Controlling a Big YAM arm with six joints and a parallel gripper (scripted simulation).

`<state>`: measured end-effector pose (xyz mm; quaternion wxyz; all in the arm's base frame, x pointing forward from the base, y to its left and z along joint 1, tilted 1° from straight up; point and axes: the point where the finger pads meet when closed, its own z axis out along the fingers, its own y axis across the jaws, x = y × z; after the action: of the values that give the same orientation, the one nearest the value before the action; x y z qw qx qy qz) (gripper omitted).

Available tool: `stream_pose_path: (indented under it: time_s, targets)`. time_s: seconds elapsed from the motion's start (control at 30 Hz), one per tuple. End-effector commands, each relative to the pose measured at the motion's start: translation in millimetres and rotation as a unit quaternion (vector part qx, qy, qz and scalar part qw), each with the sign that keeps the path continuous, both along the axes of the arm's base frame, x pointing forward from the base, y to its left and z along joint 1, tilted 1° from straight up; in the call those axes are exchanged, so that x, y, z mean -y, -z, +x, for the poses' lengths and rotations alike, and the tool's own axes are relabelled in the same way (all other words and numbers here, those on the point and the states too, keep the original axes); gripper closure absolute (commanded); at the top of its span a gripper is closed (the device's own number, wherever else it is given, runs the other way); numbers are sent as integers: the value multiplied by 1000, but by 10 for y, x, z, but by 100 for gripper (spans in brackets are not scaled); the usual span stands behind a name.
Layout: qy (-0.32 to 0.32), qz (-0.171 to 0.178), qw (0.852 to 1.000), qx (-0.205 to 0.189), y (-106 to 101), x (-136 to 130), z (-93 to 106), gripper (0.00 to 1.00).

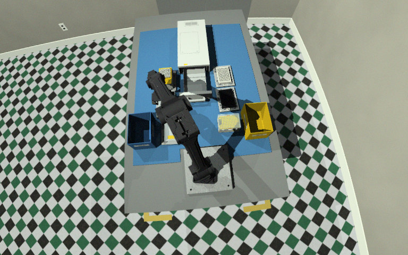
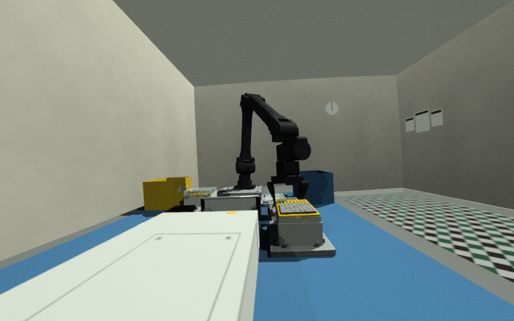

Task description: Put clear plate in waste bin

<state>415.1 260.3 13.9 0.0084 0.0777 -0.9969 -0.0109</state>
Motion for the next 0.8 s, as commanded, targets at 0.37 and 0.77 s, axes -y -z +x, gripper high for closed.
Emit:
stream_pose_path:
  time_s: [0.37,0.77]
  targets:
    - [1,16,999,30,-484,-117,208,100]
    - [1,17,999,31,-627,-100,213,100]
